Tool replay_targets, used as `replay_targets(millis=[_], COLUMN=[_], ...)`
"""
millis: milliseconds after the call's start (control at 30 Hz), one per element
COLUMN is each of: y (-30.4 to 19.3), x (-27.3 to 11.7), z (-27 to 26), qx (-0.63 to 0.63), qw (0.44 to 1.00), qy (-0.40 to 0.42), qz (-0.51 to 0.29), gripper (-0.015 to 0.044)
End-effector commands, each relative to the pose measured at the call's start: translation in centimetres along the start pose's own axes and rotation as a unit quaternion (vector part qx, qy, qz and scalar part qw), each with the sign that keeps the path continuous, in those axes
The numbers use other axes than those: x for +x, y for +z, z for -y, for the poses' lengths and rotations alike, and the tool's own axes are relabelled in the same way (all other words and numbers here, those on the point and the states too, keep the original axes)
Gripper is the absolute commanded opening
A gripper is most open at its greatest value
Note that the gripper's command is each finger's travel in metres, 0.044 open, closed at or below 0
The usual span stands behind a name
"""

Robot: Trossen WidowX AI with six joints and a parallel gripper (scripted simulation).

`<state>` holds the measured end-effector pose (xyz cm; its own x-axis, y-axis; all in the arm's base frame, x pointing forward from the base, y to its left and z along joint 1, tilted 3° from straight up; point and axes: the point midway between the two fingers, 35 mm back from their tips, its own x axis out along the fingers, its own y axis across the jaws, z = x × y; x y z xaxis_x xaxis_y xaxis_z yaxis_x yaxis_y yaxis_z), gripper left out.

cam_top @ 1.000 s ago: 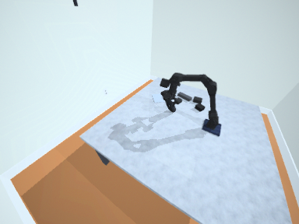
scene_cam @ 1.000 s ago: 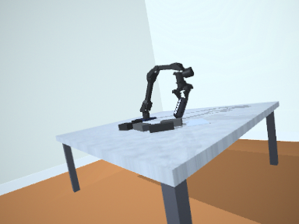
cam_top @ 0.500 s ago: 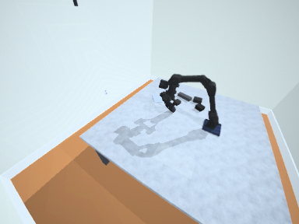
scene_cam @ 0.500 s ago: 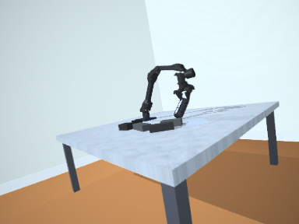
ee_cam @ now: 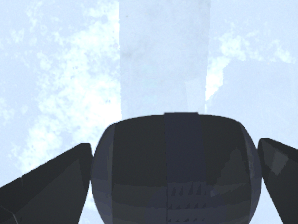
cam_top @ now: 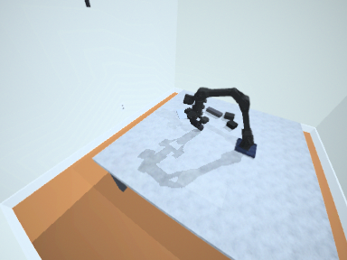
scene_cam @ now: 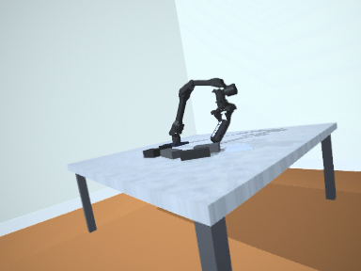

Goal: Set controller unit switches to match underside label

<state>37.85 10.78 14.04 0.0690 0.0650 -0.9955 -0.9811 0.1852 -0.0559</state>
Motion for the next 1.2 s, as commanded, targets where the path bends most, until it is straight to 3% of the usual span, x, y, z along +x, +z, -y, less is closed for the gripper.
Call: replay_targets(millis=[0, 1167], y=[-0.1, 1.7], x=[0.9, 3.0], z=[0.0, 0.0], qx=[0.006, 0.006], qw=[1.0, 1.0], qy=[0.009, 0.009], qz=[-0.007, -0.006], gripper=[0.0338, 0.0338])
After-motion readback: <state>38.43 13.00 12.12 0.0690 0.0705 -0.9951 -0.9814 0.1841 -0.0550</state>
